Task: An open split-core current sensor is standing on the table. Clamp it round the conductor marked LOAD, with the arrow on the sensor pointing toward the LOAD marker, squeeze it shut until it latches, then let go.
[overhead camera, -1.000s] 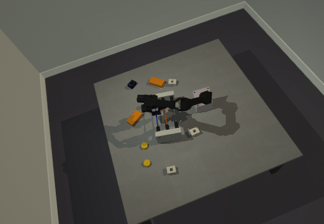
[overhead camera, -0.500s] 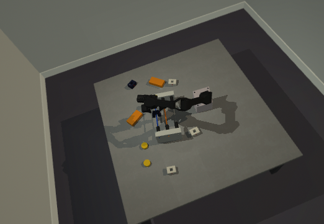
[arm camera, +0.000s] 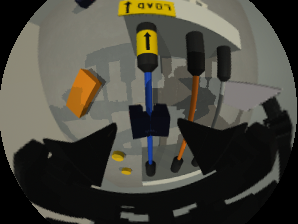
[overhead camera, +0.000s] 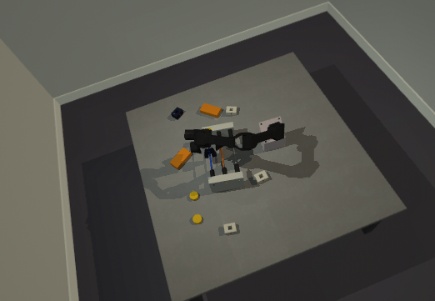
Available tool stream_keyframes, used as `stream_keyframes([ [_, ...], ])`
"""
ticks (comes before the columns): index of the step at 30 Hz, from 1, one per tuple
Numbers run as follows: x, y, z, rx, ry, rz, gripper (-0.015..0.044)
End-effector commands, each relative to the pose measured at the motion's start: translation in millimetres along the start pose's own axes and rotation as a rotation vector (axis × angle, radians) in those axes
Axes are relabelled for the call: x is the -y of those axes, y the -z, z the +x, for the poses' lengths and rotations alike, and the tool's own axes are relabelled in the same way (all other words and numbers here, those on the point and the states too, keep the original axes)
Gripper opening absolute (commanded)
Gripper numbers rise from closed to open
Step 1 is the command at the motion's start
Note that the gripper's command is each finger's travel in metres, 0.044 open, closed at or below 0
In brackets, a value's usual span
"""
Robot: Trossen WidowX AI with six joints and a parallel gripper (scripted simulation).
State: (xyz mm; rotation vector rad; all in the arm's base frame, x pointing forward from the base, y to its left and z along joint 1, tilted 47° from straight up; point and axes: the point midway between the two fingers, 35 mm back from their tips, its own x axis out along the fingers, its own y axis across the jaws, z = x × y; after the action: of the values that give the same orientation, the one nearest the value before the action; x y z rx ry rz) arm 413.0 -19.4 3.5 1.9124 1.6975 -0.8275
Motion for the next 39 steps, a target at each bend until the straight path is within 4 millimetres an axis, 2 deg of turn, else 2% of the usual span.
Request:
stream_keyframes([
  [1, 2.7, -0.6, 12.9, -0.006, 0.008, 0.008, 0.044],
  [23, 3.1, 0.2, 42.8, -0.008, 0.009, 0.008, 0.044],
  [26, 2.1, 0.6, 38.9, -0.004, 0.008, 0.002, 0.0361],
  [39, 2.1, 0.6, 38.9, -0.004, 0.008, 0.002, 0.0275],
])
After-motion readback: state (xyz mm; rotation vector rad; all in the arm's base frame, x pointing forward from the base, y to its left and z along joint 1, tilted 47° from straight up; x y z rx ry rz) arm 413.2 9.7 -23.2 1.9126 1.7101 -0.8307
